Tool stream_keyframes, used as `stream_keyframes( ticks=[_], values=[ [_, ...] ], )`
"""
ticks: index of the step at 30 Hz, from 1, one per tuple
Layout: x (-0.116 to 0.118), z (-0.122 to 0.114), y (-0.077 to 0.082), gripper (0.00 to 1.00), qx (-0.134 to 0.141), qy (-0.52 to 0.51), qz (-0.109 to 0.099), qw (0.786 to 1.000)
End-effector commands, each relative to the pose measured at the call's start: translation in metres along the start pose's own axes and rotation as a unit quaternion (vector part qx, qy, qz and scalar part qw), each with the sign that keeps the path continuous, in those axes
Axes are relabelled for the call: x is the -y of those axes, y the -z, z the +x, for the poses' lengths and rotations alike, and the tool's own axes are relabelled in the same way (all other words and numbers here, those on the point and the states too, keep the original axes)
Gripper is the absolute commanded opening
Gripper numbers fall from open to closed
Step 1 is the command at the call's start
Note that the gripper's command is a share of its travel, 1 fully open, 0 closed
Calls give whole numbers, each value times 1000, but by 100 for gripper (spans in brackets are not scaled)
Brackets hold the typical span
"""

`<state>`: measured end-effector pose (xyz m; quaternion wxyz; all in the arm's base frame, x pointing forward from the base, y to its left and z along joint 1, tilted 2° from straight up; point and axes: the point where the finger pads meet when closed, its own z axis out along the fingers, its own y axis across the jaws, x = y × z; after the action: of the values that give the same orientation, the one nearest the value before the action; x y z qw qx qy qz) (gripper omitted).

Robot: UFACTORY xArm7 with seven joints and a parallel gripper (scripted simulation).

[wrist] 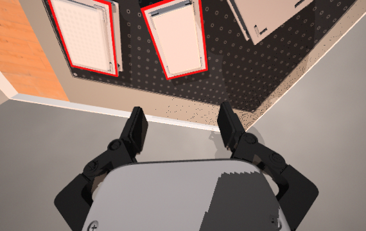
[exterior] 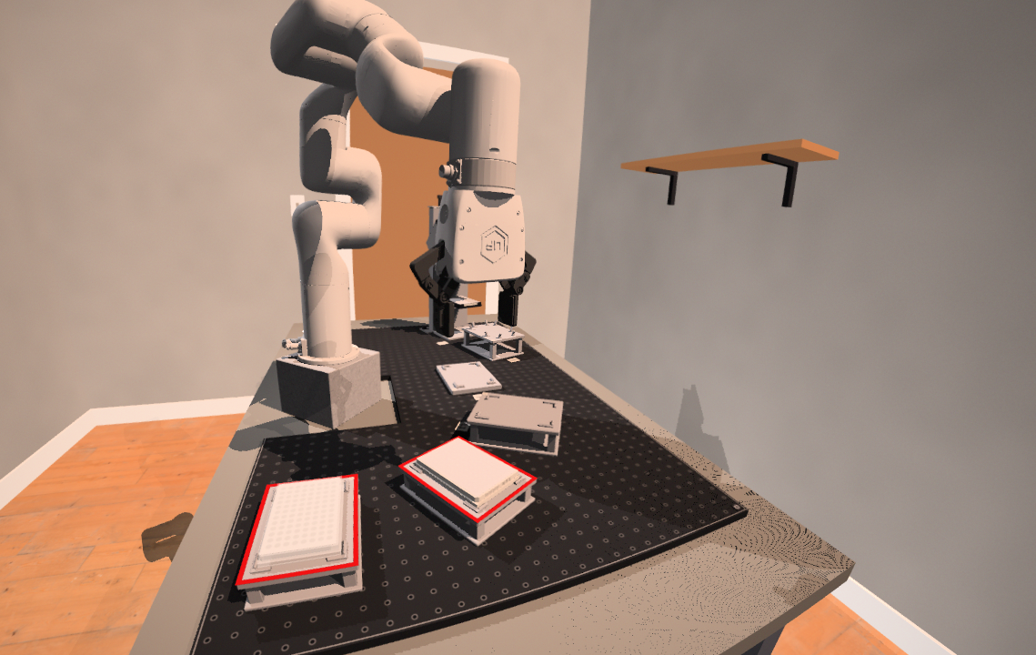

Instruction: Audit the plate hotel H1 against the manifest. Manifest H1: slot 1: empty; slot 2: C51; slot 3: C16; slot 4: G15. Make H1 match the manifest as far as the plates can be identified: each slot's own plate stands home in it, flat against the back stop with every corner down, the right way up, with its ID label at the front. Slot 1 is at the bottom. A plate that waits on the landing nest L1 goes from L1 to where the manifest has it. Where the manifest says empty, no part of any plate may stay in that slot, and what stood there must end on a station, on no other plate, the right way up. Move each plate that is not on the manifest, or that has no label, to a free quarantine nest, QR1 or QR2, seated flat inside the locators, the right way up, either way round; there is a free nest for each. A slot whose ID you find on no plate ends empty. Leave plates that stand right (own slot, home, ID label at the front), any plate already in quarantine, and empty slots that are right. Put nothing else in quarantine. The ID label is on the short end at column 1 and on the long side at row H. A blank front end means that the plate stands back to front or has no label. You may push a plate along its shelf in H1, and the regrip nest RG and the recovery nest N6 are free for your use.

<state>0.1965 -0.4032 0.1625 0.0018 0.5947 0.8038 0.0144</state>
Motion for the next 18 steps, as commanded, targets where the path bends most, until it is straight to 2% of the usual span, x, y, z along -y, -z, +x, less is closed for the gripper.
stream_keyframes(
  ticks=[1,14,16,18],
  values=[
    [-12,0,2,100,2,-2,0,1000],
    [-75,15,2,100,2,-2,0,1000],
    [-75,15,2,100,2,-2,0,1000],
    [-85,17,2,100,2,-2,0,1000]
  ],
)
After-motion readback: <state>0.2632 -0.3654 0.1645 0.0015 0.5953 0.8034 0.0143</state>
